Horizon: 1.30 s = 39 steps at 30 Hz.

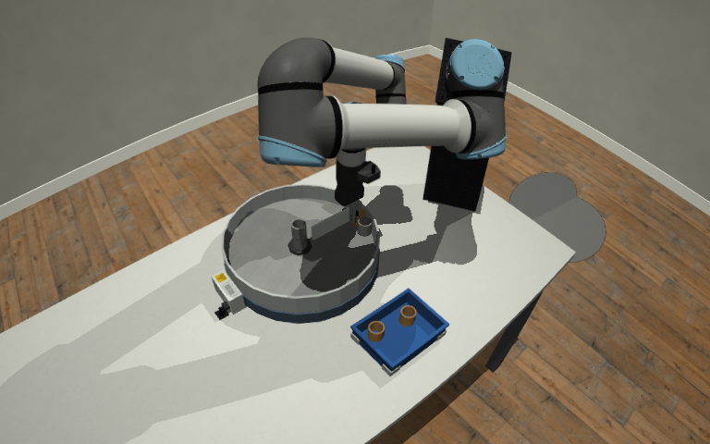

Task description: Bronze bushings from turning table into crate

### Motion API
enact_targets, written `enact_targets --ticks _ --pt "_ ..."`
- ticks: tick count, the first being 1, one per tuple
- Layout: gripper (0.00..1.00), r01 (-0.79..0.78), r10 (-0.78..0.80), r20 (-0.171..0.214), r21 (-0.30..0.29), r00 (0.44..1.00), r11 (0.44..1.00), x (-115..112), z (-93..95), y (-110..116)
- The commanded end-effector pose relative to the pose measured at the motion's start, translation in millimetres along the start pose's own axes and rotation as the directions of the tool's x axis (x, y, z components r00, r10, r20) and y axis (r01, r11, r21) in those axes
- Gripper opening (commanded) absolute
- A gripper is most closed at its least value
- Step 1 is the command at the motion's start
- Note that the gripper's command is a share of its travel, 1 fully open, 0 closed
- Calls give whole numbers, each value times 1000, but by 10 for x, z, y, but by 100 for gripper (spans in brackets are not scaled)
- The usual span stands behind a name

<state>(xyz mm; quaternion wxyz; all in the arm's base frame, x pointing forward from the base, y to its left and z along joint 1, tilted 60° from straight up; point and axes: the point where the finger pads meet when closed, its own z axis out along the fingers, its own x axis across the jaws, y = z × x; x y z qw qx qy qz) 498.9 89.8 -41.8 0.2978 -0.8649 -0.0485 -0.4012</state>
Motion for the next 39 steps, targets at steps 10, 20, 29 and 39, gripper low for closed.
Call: enact_targets --ticks 10,20,29,39 --pt "0 0 0 -1 -1 1000 1000 2 -2 2" --pt "0 0 0 -1 -1 1000 1000 2 -2 2" --pt "0 -7 7 6 -2 1000 1000 31 -2 2" --pt "0 -7 7 6 -2 1000 1000 31 -2 2"
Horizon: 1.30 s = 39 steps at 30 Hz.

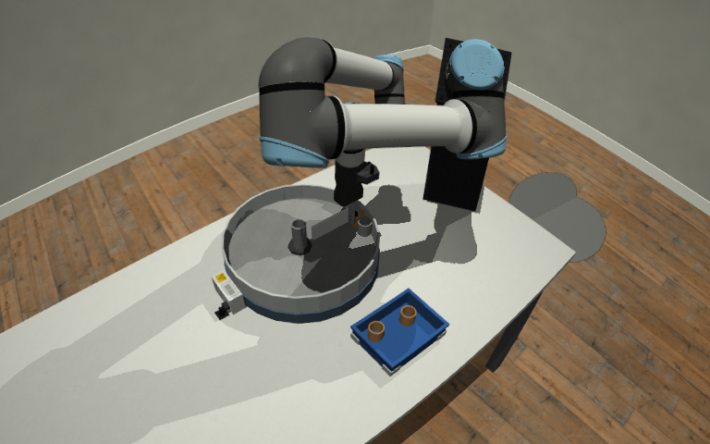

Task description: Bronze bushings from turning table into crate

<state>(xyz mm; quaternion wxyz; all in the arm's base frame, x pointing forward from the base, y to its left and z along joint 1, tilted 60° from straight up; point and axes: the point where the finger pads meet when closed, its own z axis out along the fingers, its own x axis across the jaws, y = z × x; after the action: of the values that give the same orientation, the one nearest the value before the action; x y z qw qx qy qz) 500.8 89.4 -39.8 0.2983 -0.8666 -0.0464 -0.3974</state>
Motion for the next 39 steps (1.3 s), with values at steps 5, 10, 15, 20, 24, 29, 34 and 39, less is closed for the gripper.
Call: enact_targets --ticks 5,10,15,20,24,29,34,39 --pt "0 0 0 0 -1 1000 1000 3 -62 2" --pt "0 0 0 0 0 1000 1000 3 -77 2" --pt "0 0 0 0 0 1000 1000 3 -77 2" --pt "0 0 0 -1 -1 1000 1000 3 -105 2" --pt "0 0 0 -1 -1 1000 1000 3 -150 2" --pt "0 0 0 -1 -1 1000 1000 3 -150 2" --pt "0 0 0 -1 -1 1000 1000 3 -150 2" --pt "0 0 0 -1 -1 1000 1000 3 -209 2"
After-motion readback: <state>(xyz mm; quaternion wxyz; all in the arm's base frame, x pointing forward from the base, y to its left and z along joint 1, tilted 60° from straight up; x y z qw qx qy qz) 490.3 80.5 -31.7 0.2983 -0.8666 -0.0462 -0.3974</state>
